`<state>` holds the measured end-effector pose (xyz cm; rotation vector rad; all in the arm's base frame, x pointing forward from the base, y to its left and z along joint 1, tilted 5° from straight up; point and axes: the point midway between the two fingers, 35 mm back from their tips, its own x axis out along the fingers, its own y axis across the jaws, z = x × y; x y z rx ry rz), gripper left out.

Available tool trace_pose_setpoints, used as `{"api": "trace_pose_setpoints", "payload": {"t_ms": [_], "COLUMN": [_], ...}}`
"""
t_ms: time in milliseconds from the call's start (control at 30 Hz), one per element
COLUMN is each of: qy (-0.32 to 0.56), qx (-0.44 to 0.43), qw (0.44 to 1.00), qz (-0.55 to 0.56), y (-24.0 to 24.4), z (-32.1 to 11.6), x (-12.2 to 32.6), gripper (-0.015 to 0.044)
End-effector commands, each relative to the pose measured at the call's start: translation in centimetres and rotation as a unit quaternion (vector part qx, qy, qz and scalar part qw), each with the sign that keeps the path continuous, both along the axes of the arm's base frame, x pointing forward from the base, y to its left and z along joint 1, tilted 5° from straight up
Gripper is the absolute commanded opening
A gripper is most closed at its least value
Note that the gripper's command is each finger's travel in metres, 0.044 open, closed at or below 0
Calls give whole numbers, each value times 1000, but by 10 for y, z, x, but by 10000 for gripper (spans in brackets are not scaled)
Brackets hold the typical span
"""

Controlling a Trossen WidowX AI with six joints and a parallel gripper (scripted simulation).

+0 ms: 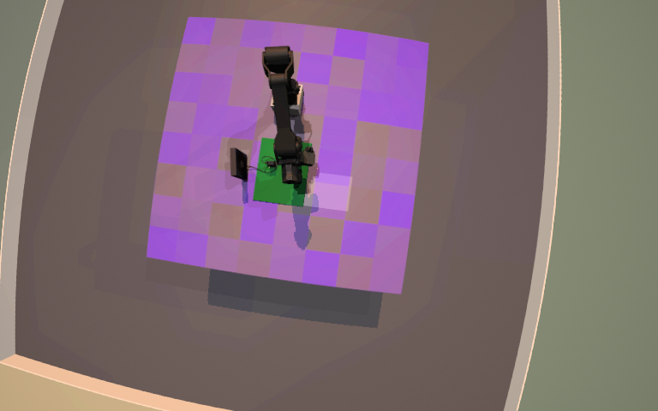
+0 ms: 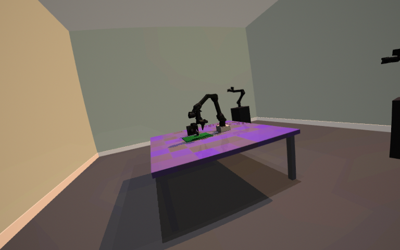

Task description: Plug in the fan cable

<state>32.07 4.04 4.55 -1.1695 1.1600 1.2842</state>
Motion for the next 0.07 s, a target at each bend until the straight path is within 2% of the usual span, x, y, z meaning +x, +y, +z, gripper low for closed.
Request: {"api": "trace_pose_setpoints", "payload": {"t_ms": [0, 33], "qy": [0, 0], "qx": [1, 1], "qw": [1000, 1000], "qz": [-2, -2], "y": [2, 2], "z": [1, 1], "x": [0, 0], "gripper": [260, 260]}}
